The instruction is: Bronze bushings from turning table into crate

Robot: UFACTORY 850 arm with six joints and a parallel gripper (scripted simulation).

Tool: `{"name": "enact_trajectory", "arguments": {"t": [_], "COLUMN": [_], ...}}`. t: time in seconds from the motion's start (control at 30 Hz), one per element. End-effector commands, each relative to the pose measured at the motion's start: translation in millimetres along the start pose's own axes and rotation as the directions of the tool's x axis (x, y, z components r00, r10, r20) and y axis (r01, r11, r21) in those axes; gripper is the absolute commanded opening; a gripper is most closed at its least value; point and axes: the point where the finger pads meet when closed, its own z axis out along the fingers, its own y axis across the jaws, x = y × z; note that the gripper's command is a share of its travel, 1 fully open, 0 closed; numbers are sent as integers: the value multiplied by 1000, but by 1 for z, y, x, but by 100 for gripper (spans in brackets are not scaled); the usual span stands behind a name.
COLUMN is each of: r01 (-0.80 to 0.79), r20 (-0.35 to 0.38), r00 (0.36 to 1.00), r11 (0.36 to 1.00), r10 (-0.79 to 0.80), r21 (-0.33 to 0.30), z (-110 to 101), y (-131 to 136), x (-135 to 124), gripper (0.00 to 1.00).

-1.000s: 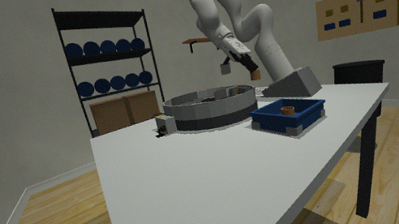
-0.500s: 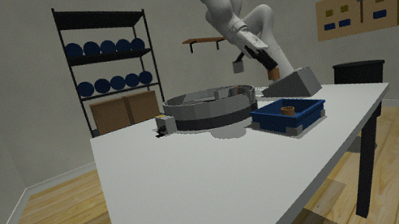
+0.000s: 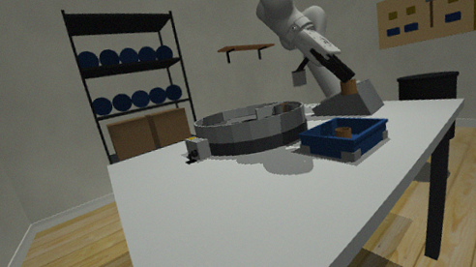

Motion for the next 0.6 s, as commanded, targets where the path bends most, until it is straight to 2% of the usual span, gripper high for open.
{"name": "enact_trajectory", "arguments": {"t": [0.0,0.47,0.57], "r01": [1,1,1], "r20": [2,2,2], "r00": [1000,1000,1000], "r11": [1000,1000,1000], "r10": [-1,-1,-1], "r21": [4,4,4], "z": [2,4,11], "y": [-2,-2,-3], "x": [-2,0,6], "gripper": [0,0,0]}}
